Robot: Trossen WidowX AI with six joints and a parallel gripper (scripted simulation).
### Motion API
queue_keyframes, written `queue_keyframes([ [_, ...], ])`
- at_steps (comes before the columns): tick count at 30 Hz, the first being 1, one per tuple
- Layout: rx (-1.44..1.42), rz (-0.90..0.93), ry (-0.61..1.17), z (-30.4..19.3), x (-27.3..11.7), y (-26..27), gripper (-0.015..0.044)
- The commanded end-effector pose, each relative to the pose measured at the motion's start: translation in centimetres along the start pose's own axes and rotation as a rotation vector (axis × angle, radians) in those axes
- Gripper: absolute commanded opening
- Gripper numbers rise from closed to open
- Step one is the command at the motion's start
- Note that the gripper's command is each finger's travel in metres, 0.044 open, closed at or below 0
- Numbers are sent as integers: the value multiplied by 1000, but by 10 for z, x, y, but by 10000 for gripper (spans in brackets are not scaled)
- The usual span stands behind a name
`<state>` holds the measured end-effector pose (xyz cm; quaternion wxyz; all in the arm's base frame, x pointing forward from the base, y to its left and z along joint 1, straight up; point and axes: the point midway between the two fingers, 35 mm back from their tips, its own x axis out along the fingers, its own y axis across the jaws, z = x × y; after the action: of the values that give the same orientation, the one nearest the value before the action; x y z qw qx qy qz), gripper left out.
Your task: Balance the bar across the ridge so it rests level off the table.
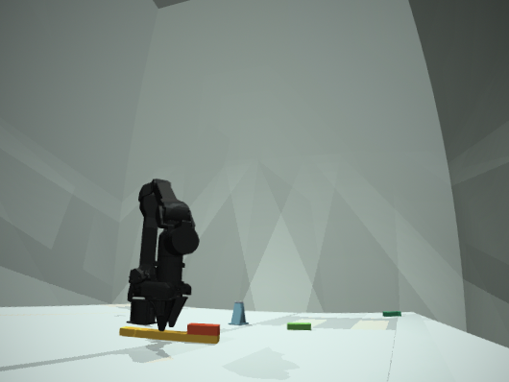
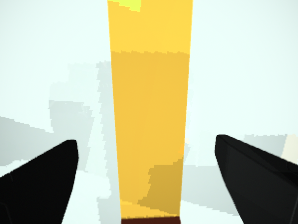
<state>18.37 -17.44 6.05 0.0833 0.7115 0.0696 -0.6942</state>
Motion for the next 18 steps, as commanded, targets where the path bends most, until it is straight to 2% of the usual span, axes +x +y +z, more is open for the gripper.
queue_keyframes([
  [1,4,-5,-11,2,10,-1,315],
  [18,4,-5,-11,2,15,-2,315],
])
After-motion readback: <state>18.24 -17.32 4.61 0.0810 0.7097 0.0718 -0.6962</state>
